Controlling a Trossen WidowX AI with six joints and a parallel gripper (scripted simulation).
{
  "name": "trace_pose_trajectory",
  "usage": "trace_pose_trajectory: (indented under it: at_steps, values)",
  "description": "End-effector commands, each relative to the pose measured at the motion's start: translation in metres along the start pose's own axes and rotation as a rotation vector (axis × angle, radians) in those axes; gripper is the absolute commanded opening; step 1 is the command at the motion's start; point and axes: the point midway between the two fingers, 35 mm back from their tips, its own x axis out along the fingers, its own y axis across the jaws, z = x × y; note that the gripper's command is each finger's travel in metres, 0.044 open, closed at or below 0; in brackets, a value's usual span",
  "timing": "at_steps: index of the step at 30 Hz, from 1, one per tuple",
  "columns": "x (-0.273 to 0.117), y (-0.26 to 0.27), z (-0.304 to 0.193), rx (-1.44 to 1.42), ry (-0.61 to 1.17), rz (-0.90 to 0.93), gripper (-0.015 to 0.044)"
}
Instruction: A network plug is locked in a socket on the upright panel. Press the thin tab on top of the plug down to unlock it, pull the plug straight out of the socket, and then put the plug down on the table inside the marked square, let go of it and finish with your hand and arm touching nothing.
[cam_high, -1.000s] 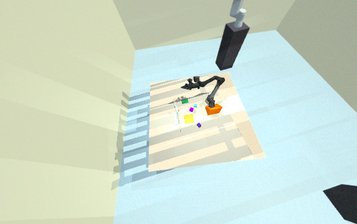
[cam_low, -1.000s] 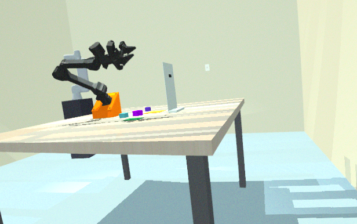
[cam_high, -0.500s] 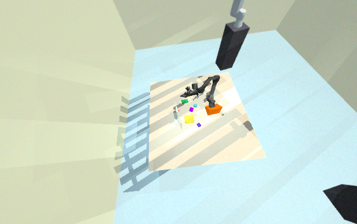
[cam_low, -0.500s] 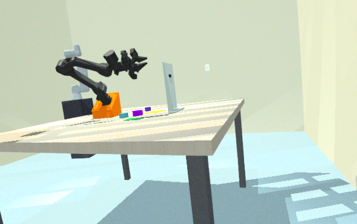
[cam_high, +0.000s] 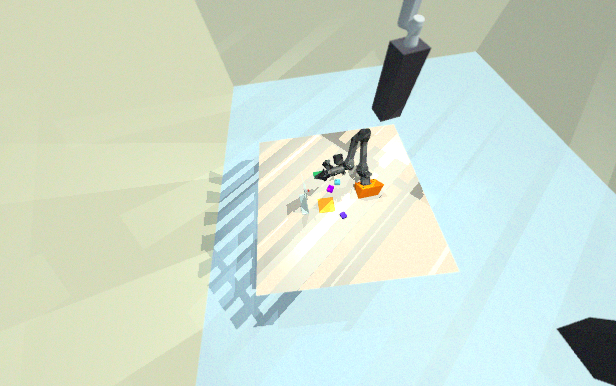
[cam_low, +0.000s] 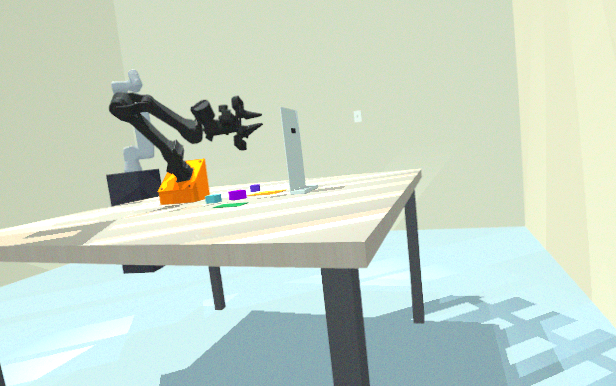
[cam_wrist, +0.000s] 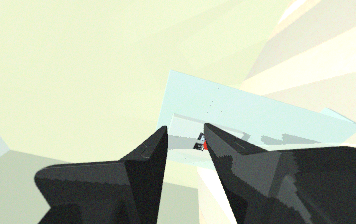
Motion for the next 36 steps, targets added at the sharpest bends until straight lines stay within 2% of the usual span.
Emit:
trace_pose_trajectory:
  at_steps: [1,21,36]
  values:
    - [-0.006,-0.006,-0.019,0.057,0.019,-0.009,0.0156]
    - [-0.047,-0.025,-0.08,0.321,0.091,-0.037,0.0156]
    - [0.011,-0.031,-0.07,0.326,0.089,-0.026,0.0156]
